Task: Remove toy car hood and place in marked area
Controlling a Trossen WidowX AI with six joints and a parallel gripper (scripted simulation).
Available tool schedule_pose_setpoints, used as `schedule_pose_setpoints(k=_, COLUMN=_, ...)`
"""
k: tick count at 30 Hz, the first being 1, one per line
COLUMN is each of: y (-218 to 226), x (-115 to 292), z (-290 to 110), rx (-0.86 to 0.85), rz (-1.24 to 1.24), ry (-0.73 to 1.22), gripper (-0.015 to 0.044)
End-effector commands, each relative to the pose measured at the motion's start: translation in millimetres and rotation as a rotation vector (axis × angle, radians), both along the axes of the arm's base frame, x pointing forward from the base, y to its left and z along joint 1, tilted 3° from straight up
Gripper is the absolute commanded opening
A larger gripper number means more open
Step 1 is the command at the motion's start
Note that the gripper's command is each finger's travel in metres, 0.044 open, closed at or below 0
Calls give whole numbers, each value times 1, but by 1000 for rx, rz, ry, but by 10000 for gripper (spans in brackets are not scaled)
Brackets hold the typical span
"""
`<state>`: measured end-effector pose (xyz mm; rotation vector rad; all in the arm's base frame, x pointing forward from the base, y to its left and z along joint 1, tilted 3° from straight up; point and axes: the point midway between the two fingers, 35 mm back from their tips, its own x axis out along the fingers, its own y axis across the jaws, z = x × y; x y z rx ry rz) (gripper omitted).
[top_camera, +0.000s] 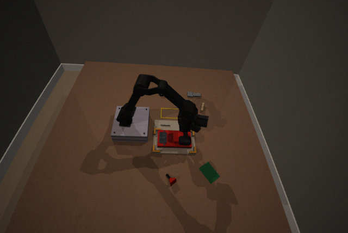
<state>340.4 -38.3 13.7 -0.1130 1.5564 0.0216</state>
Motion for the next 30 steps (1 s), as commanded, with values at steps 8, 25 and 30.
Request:
schedule_pose_setpoints(k=8, y=-1, x=0, z=-6, rx=-3, rz=3, ry=1, gripper=440)
schedule_pose_setpoints(k=25, y=-1, x=0, z=-11, rx=0, rz=0, ry=0, gripper=355)
schedule_pose_setpoints(k=30, y=-1, x=0, z=-11, rx=0, rz=0, ry=0, gripper=321)
